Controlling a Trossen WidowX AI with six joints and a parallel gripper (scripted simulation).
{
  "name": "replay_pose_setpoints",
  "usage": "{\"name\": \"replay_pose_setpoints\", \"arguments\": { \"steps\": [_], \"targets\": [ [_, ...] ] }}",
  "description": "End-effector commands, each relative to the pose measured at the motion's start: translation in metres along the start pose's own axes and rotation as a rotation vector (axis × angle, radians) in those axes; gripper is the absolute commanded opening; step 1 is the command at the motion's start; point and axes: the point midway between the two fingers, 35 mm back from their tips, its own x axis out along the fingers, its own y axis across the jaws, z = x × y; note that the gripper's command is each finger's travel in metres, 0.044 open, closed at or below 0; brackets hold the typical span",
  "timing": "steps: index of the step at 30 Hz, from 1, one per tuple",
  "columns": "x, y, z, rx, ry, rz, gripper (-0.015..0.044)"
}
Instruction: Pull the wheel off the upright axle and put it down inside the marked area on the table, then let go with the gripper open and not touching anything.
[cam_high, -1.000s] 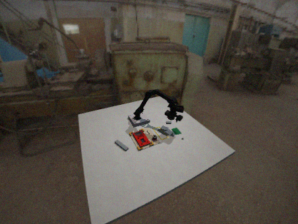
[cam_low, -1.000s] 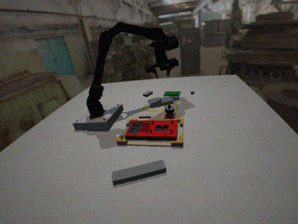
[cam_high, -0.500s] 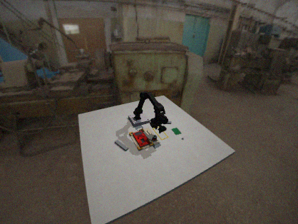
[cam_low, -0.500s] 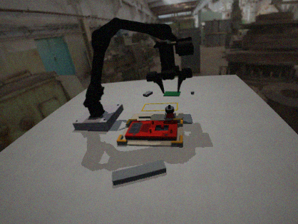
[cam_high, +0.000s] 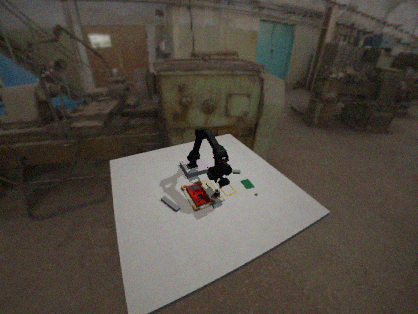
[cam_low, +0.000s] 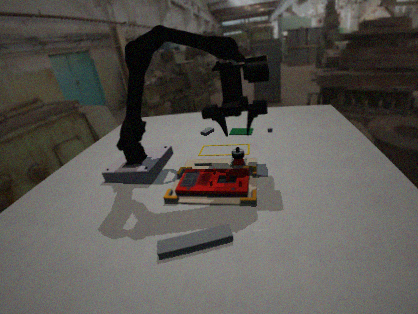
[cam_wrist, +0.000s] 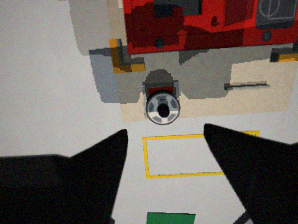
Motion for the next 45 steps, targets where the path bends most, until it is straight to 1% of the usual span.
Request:
{"name": "replay_pose_setpoints", "arguments": {
  "steps": [1, 6, 11, 14, 23, 29, 45],
  "targets": [
    [0.023, -0.002, 0.0, 0.004, -0.004, -0.016, 0.03],
    [0.061, -0.003, 0.001, 0.004, -0.003, -0.016, 0.03],
    [0.066, -0.003, 0.001, 0.004, -0.003, -0.016, 0.03],
    [0.064, -0.004, 0.001, 0.001, -0.001, -0.024, 0.0221],
    [0.064, -0.004, 0.001, 0.001, -0.001, -0.024, 0.0161],
    [0.063, -0.004, 0.001, 0.001, -0.001, -0.024, 0.0004],
    [0.057, -0.003, 0.001, 0.002, -0.002, -0.022, 0.0]
  ]
}}
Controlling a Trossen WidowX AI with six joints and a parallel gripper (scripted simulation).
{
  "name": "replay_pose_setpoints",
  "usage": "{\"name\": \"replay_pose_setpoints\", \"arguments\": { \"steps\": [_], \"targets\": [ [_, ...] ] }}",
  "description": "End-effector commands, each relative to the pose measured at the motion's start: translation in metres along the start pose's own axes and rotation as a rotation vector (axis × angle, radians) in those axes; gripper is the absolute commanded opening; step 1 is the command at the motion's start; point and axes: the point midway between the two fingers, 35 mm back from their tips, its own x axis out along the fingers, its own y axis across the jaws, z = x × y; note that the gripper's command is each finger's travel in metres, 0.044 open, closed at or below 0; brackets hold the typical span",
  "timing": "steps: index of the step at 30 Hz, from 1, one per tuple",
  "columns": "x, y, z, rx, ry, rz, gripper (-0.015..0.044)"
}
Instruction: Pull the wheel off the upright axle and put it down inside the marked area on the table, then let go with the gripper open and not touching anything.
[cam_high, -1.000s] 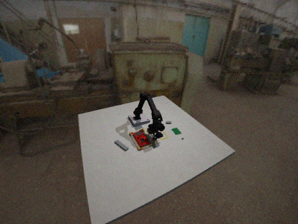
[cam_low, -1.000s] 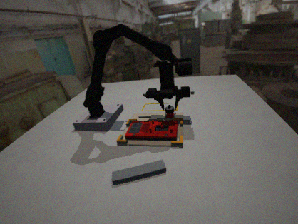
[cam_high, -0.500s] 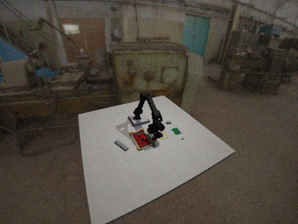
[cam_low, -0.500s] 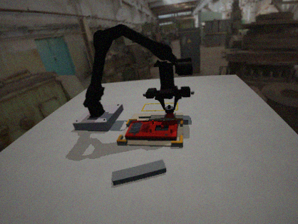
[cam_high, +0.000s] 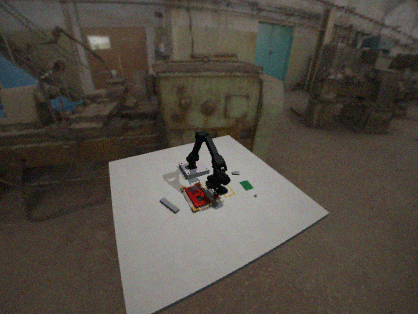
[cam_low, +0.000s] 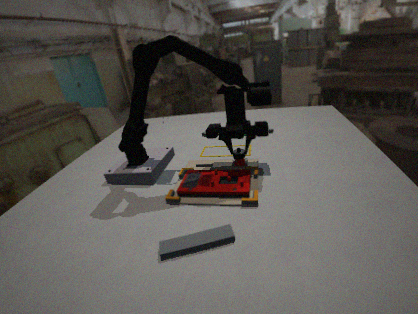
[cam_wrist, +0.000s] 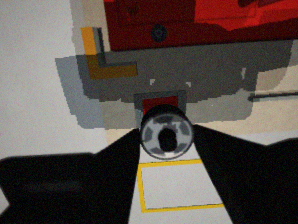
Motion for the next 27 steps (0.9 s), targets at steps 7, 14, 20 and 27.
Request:
{"name": "replay_pose_setpoints", "arguments": {
  "steps": [7, 14, 20, 27],
  "targets": [
    [-0.0047, 0.0001, -0.0001, 0.0, -0.001, 0.001, 0.0],
    [-0.007, 0.0002, -0.0001, 0.0, -0.001, 0.002, 0.0],
    [-0.009, 0.0002, -0.0001, 0.0, -0.001, 0.002, 0.0],
    [-0.0113, 0.0003, -0.0002, 0.0, -0.001, 0.003, 0.0]
  ]
}}
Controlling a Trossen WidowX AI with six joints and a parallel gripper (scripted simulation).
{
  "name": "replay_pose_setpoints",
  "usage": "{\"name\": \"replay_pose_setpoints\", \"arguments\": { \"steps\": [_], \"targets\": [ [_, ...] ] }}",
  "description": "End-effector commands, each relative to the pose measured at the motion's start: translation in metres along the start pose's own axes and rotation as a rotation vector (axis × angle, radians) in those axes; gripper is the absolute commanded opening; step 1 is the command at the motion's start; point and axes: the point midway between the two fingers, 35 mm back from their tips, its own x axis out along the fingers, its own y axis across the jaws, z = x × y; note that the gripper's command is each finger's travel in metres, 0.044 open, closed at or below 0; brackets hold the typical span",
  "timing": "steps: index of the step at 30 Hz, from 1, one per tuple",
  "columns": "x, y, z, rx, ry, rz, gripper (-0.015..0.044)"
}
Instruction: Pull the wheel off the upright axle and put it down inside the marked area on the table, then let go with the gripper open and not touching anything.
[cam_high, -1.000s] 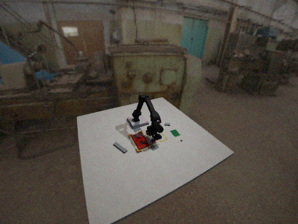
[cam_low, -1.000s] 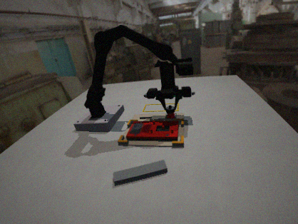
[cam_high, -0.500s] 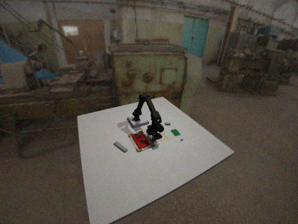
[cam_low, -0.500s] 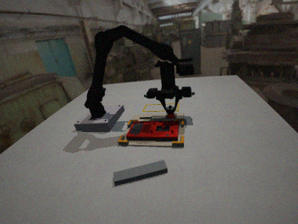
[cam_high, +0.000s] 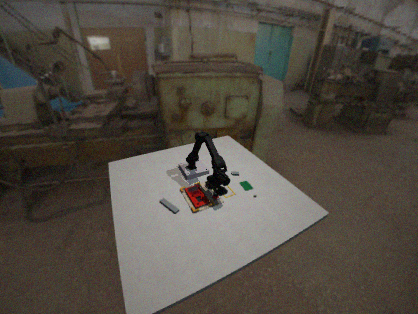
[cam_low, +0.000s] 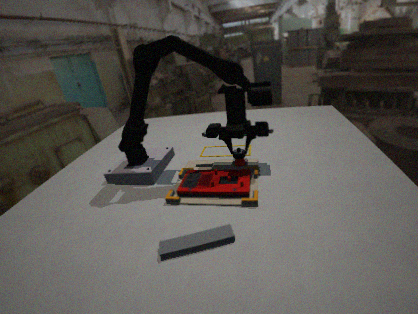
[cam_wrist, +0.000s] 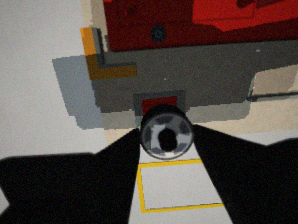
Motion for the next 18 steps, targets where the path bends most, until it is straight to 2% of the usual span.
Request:
{"name": "replay_pose_setpoints", "arguments": {
  "steps": [1, 18],
  "targets": [
    [-0.0084, -0.0008, -0.0002, -0.001, 0.0, 0.005, 0.0],
    [-0.014, -0.0007, -0.0002, 0.0, -0.001, 0.006, 0.0]
  ]
}}
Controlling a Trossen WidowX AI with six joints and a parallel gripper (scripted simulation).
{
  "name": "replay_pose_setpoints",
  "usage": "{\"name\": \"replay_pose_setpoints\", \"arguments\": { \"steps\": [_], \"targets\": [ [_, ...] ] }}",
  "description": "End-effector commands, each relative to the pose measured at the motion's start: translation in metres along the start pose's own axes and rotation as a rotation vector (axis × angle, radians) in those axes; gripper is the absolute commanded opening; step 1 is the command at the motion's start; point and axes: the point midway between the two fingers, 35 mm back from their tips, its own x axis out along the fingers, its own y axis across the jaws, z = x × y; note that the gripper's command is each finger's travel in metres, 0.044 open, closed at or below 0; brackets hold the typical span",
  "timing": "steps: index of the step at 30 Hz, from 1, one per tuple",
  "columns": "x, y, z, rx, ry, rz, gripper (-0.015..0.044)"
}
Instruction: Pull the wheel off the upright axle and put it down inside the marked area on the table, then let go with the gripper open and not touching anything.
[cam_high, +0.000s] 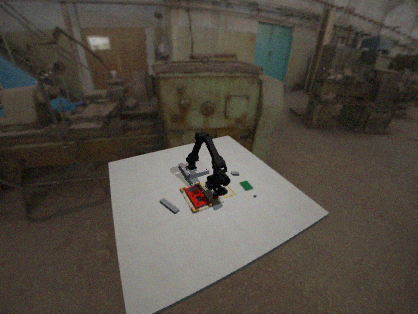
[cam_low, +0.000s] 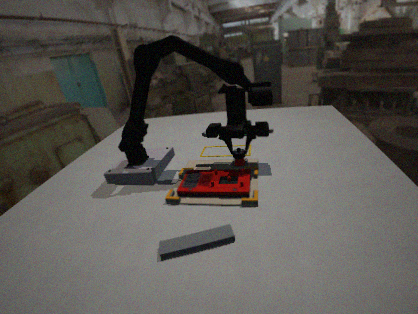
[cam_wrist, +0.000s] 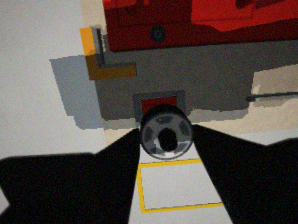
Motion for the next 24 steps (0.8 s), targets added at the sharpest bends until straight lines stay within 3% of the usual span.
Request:
{"name": "replay_pose_setpoints", "arguments": {
  "steps": [1, 24],
  "targets": [
    [-0.0128, -0.0013, -0.0001, -0.001, -0.001, 0.009, 0.0],
    [-0.0204, -0.0015, -0.0001, 0.0, -0.001, 0.011, 0.0]
  ]
}}
